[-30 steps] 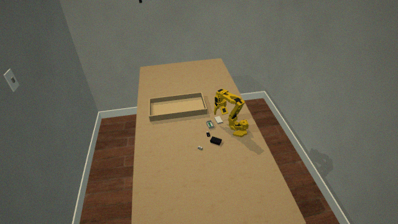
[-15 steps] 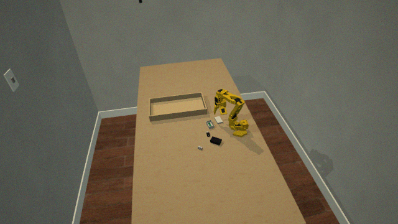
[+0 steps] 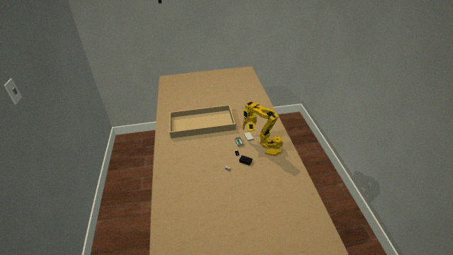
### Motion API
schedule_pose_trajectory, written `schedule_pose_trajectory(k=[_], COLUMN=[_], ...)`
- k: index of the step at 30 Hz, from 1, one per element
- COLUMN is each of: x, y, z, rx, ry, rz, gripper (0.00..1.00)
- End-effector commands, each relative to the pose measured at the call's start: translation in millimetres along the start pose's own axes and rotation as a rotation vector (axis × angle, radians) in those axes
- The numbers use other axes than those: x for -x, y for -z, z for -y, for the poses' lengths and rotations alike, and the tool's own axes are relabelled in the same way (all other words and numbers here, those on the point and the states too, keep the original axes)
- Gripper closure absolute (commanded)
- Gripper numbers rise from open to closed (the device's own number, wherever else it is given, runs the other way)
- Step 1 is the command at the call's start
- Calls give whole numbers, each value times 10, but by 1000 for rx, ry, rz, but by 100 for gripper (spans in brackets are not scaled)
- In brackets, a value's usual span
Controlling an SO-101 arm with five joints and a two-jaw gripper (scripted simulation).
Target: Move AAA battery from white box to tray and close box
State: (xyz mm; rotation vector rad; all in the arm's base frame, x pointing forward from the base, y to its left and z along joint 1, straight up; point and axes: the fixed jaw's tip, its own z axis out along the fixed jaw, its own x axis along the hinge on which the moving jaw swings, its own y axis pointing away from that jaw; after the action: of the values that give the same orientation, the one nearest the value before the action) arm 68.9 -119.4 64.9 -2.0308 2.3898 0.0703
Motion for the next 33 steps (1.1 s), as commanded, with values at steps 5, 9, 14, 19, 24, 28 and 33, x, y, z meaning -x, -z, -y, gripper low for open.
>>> schedule_pose_trajectory(k=[5,9,14,19,24,28,33], x=[-22,-4,21,49,67,92,125], y=[47,49,51,52,54,55,56], z=[86,113,152,196,225,266,321], rx=[-33,-35,-37,-39,-40,-42,-44], ry=[-123,-220,-355,-502,-596,-726,-896], rz=[-30,-29,-26,-24,-22,-20,-16], gripper=[72,72,72,72,72,72,72])
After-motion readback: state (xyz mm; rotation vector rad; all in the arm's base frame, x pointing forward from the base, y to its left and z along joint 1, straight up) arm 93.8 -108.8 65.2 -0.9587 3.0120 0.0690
